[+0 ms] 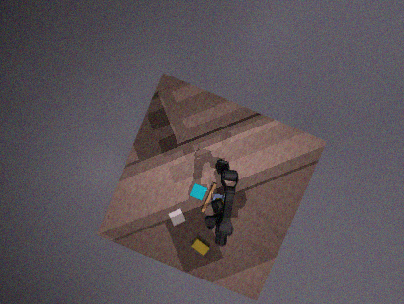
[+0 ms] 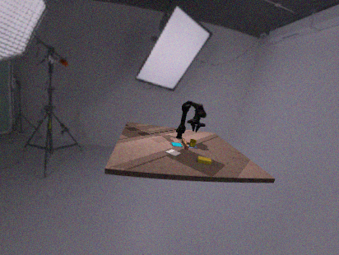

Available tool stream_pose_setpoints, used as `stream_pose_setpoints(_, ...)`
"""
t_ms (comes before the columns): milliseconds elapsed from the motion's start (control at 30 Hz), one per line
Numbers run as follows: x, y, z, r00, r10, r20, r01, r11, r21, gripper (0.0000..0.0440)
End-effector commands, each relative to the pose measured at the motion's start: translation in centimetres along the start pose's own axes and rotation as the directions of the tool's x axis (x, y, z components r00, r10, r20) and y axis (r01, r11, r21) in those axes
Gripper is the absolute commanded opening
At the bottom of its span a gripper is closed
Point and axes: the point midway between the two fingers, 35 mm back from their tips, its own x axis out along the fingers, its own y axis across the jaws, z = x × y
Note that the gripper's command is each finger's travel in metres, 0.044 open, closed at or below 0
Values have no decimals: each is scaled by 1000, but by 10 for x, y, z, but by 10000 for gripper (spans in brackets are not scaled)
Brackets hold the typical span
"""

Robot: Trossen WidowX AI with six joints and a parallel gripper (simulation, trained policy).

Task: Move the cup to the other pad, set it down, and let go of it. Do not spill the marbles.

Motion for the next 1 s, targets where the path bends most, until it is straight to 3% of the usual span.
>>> stream_pose_setpoints(0,9,-7,-2,998,-62,-10,62,998,15,148)
stream_pose_setpoints(967,81,-37,-21,962,-272,-36,274,959,75,173)
